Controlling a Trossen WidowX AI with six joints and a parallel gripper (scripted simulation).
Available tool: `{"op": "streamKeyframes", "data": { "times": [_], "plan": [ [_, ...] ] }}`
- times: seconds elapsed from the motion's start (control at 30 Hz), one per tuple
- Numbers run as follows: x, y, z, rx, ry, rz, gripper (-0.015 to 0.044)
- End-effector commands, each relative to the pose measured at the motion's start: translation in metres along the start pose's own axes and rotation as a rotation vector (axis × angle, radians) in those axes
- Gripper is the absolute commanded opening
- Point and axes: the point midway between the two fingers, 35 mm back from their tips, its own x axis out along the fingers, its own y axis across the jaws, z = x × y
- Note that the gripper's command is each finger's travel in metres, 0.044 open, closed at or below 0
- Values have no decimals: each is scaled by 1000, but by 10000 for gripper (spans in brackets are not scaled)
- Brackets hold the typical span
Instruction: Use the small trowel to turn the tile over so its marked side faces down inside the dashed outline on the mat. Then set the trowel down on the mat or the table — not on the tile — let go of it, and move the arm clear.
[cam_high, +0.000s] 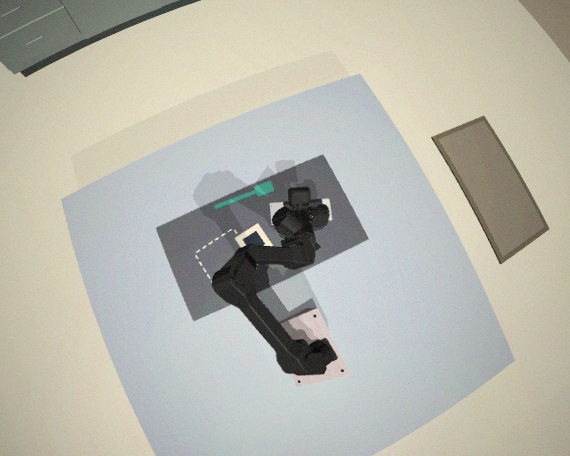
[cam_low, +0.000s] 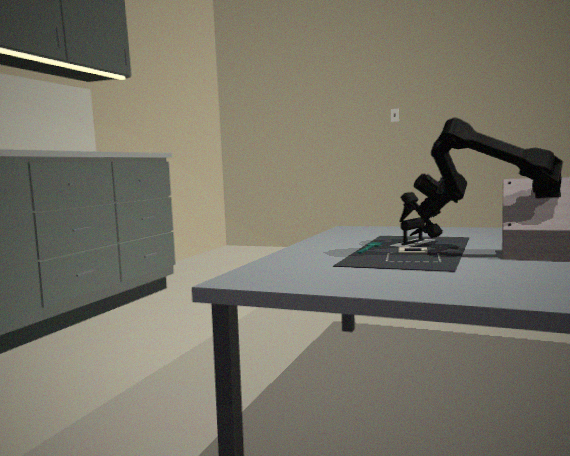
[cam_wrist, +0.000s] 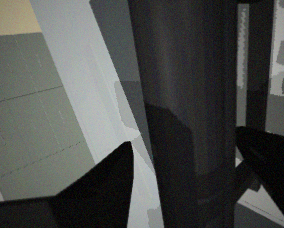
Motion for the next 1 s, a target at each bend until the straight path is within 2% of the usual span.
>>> {"op": "streamKeyframes", "data": {
  "times": [0.0,0.03,0.23,0.97],
  "plan": [
    [8,-1,-1,0,0,-1,300],
    [8,-1,-1,0,0,-1,300],
    [8,-1,-1,0,0,-1,142],
    [8,0,-1,0,0,-1,0]
  ]
}}
